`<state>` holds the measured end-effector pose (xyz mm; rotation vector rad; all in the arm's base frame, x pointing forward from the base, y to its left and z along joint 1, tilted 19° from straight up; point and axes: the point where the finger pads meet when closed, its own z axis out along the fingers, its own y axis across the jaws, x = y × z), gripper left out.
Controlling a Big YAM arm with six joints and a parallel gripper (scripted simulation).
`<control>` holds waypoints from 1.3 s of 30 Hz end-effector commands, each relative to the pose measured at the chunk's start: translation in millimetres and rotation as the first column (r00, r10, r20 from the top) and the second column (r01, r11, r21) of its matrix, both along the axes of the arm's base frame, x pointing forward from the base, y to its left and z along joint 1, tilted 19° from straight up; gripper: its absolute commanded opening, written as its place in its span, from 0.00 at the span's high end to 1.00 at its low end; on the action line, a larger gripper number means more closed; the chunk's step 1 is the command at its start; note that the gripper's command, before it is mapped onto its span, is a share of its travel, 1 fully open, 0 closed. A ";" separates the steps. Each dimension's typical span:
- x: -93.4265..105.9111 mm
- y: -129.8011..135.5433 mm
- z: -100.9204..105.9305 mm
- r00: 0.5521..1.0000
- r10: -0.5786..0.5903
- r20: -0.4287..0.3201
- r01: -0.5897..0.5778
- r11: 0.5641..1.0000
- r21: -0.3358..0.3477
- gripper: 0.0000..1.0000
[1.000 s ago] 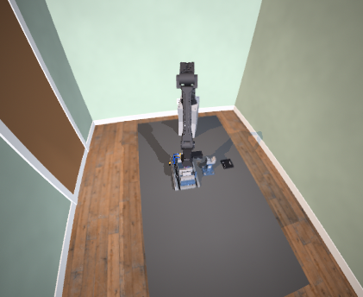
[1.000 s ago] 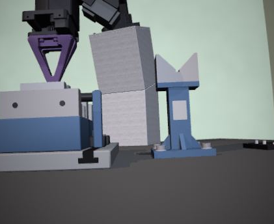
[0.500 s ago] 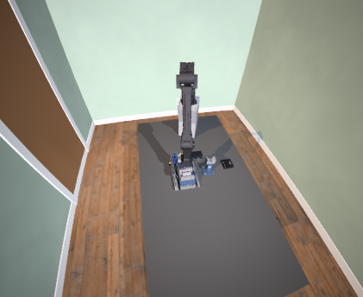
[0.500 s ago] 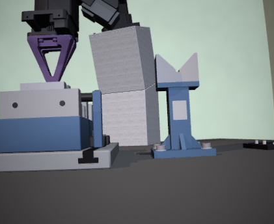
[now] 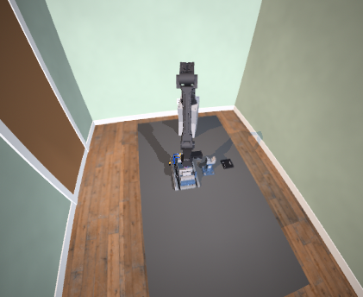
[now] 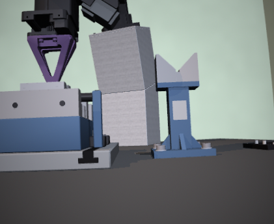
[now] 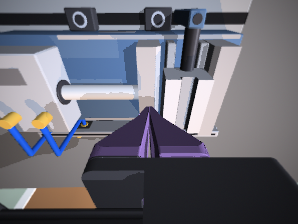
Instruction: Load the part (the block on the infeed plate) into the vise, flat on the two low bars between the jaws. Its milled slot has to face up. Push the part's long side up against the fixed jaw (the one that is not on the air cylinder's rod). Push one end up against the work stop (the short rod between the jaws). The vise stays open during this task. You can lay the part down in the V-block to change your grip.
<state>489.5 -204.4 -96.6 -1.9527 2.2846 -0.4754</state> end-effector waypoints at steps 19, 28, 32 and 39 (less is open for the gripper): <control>9.4 -9.6 8.5 1.000 0.001 0.023 -0.001 1.000 -0.009 1.00; 8.1 -8.8 6.6 1.000 0.001 0.015 -0.001 1.000 -0.006 1.00; 6.5 -8.0 5.4 1.000 0.001 0.011 -0.001 1.000 -0.005 1.00; 6.1 -7.9 5.2 1.000 0.001 0.011 -0.001 1.000 -0.004 1.00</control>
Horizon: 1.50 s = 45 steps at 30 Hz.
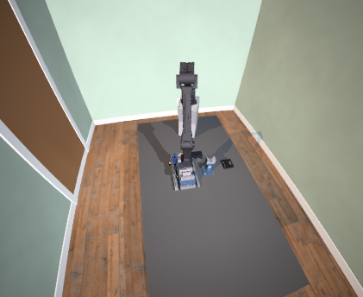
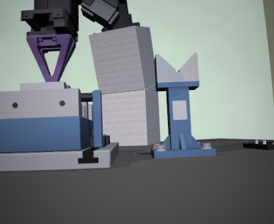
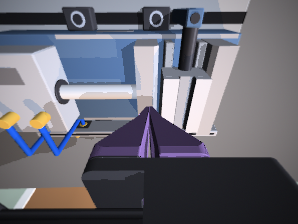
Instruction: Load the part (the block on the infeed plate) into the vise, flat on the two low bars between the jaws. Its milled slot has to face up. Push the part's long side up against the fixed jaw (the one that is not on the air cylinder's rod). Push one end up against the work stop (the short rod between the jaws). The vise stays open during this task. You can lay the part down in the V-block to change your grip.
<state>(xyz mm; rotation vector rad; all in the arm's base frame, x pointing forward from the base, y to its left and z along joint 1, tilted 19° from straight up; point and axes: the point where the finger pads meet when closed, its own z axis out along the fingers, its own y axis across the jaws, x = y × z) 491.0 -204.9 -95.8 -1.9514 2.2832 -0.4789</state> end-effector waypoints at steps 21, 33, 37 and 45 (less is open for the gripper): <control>4.7 -7.3 4.4 1.000 0.001 0.008 -0.001 1.000 -0.003 1.00; 4.1 -7.0 4.2 1.000 0.001 0.008 -0.001 1.000 -0.003 1.00; 1.9 -6.0 3.8 1.000 0.001 0.009 -0.001 1.000 -0.003 1.00; 1.1 -5.5 4.1 1.000 0.001 0.012 -0.001 1.000 -0.005 1.00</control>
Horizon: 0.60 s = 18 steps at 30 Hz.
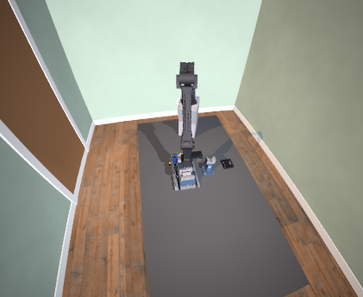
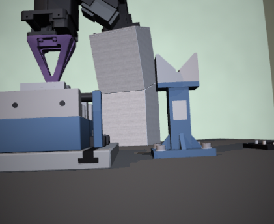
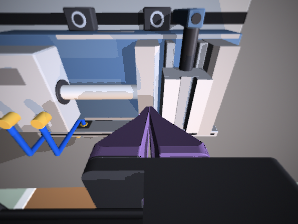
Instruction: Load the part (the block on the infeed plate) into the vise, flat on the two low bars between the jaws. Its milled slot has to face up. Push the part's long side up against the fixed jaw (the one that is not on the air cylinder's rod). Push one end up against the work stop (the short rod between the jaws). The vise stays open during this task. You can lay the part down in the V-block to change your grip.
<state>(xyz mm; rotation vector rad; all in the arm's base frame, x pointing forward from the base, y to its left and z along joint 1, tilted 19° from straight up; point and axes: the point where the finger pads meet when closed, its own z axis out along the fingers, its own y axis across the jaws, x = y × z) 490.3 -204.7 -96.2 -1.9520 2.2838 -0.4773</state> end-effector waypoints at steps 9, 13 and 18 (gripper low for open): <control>3.2 -6.3 5.4 1.000 0.001 0.015 -0.001 1.000 -0.006 1.00; 3.2 -6.3 5.4 1.000 0.001 0.015 -0.001 1.000 -0.006 1.00; 3.2 -6.3 5.4 1.000 0.001 0.015 -0.001 1.000 -0.006 1.00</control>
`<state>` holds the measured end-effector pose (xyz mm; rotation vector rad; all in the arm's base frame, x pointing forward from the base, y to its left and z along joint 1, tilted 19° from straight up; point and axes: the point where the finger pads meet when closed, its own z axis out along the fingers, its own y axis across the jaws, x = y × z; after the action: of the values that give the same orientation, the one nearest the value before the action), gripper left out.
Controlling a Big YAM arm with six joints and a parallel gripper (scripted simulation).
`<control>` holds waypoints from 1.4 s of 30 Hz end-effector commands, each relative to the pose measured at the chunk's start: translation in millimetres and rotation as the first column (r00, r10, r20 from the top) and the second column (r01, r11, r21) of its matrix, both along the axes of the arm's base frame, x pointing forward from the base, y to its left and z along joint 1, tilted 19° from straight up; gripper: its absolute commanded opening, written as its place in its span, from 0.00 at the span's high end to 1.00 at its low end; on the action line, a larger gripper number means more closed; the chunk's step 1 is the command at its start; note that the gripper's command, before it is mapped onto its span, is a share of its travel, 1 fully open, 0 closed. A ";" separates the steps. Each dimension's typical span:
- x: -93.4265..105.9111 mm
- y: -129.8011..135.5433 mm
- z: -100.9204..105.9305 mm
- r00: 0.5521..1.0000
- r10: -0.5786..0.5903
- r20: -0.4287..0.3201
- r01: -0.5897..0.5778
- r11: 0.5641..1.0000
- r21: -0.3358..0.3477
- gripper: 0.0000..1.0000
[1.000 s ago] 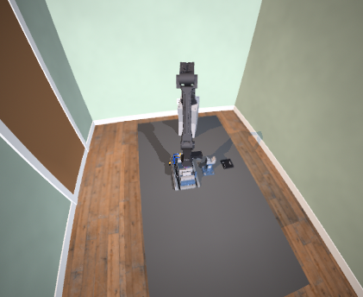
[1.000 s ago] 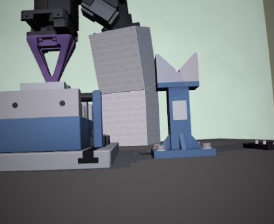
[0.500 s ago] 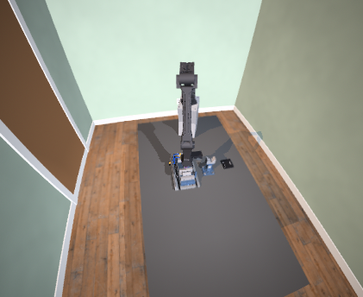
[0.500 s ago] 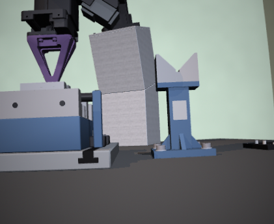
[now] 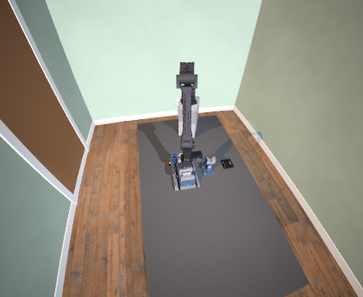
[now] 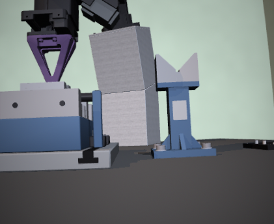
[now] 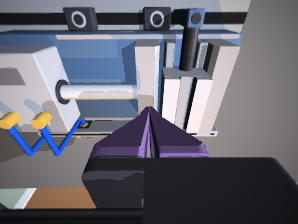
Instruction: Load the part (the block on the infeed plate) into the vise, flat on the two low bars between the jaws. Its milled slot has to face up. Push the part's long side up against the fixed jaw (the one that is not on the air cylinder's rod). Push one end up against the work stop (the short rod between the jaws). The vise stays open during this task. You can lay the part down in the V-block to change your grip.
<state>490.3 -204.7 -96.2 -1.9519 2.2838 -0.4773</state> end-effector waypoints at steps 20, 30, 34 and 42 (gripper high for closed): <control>3.2 -6.3 5.3 1.000 0.001 0.015 -0.001 1.000 -0.006 1.00; 3.1 -6.5 -0.9 1.000 0.001 0.010 -0.001 1.000 -0.004 1.00; 3.7 -6.9 -2.2 1.000 0.001 0.011 -0.001 1.000 -0.004 1.00; 7.1 -8.9 -0.7 1.000 0.001 0.017 -0.001 1.000 -0.007 1.00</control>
<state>489.9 -204.5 -99.4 -1.9532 2.2850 -0.4741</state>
